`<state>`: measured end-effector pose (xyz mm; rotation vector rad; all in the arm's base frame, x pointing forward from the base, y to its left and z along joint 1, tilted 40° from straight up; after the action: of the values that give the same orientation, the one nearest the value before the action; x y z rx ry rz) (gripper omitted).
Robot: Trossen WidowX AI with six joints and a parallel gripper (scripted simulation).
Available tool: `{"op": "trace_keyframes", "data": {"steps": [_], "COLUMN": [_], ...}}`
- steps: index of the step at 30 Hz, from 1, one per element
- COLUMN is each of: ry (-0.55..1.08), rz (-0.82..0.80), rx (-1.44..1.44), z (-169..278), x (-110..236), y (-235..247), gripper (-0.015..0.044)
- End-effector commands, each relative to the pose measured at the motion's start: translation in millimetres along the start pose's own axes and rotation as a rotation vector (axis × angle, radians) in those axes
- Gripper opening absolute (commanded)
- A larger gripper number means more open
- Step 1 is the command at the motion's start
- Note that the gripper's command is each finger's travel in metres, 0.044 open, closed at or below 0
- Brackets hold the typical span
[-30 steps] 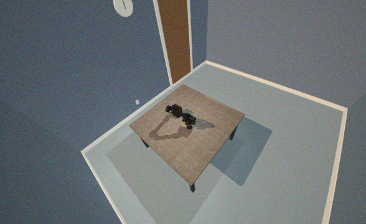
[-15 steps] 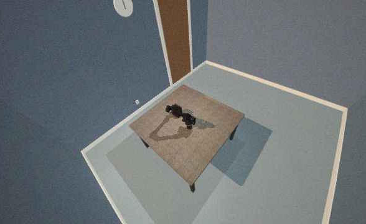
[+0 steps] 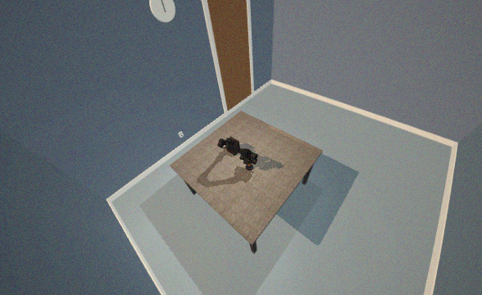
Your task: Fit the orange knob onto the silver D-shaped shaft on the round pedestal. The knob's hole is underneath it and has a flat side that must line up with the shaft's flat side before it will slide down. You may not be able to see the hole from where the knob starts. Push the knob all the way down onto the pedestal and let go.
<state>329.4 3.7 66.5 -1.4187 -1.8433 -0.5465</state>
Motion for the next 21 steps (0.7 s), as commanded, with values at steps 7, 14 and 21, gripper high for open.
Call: {"op": "trace_keyframes", "data": {"steps": [7, 14, 21], "ry": [-0.002, -0.002, -0.002], "rz": [-0.008, -0.008, -0.008], "rx": [-0.018, -0.018, -0.018], "z": [0.5, -0.1, -2.6], "x": [0.6, 0.1, 1.1], "y": [2.3, 4.9, 4.6], "gripper": [0.0000, 0.0000, 0.0000]}}
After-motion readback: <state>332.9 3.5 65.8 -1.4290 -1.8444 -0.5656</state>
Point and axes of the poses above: the point midway between the two fingers, 35 mm back from their tips, its own x axis back along the fingers, its own y axis across the jaws, z = x × y, the point moved 4 cm from there along x, back along the fingers, and after that the axes turned 3 degrees about -x, right-handed, at the moved point
